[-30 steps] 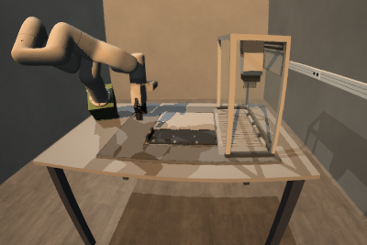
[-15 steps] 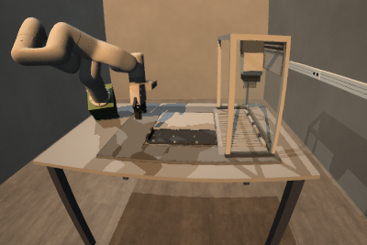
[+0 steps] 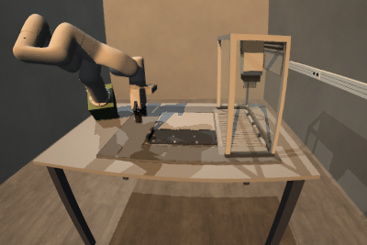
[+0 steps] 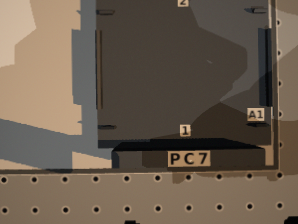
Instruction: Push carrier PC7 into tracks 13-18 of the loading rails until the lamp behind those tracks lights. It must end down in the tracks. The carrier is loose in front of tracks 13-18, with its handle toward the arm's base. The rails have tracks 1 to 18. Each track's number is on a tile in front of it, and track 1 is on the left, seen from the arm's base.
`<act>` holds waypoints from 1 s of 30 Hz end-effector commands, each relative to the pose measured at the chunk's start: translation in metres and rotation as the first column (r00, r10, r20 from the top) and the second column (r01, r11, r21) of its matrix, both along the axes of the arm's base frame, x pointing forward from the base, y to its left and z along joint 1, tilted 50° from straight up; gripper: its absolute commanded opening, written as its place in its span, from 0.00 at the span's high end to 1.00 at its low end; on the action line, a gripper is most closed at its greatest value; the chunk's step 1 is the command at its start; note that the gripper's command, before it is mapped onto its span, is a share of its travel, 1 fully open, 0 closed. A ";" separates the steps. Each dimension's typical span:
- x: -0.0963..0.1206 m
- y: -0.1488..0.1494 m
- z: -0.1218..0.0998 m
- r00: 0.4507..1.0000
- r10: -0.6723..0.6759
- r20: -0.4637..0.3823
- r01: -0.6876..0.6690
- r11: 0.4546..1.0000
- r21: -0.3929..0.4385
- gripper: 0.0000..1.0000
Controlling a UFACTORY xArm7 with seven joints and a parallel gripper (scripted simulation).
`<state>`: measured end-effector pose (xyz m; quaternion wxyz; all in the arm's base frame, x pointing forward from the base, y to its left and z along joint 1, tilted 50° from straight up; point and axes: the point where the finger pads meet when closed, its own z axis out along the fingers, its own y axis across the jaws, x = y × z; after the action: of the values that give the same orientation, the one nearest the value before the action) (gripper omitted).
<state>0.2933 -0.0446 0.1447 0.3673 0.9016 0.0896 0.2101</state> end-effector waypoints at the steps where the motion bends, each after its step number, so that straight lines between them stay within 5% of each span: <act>1: 0.004 -0.003 -0.004 1.000 0.002 0.002 -0.002 1.000 0.000 0.18; 30: 0.023 -0.029 -0.031 1.000 0.002 0.002 -0.002 1.000 0.000 0.18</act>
<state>0.3131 -0.0718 0.1168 0.3672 0.9016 0.0897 0.2103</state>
